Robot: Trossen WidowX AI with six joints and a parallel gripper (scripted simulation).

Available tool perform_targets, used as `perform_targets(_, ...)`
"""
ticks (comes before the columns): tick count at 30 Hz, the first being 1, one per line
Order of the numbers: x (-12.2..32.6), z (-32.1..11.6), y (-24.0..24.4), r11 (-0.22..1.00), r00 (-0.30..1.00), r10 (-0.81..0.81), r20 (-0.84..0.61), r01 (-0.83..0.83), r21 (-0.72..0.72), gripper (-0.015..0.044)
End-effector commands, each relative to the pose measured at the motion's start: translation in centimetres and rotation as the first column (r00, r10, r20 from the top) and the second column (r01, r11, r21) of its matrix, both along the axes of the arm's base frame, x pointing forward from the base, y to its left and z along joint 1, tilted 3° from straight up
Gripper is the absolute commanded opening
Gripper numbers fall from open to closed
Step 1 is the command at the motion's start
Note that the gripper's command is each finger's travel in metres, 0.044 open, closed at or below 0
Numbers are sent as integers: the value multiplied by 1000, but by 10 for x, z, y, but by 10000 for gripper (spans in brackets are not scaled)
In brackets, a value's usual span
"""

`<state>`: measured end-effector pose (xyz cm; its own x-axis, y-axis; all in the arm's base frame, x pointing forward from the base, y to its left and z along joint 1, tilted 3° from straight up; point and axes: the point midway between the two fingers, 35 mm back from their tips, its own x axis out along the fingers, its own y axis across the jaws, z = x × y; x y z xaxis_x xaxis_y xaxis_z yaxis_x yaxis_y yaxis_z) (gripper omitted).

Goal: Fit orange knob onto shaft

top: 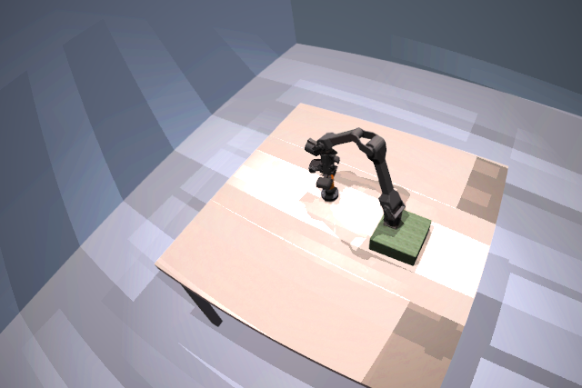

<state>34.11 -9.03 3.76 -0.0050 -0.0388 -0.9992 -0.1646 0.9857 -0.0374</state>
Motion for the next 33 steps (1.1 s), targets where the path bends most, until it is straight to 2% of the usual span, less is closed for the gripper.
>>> perform_targets(1,2,0,-1,1000,1000,5,5,-5,-3,0)
perform_targets(33,2,0,-1,1000,1000,5,5,-5,-4,0)
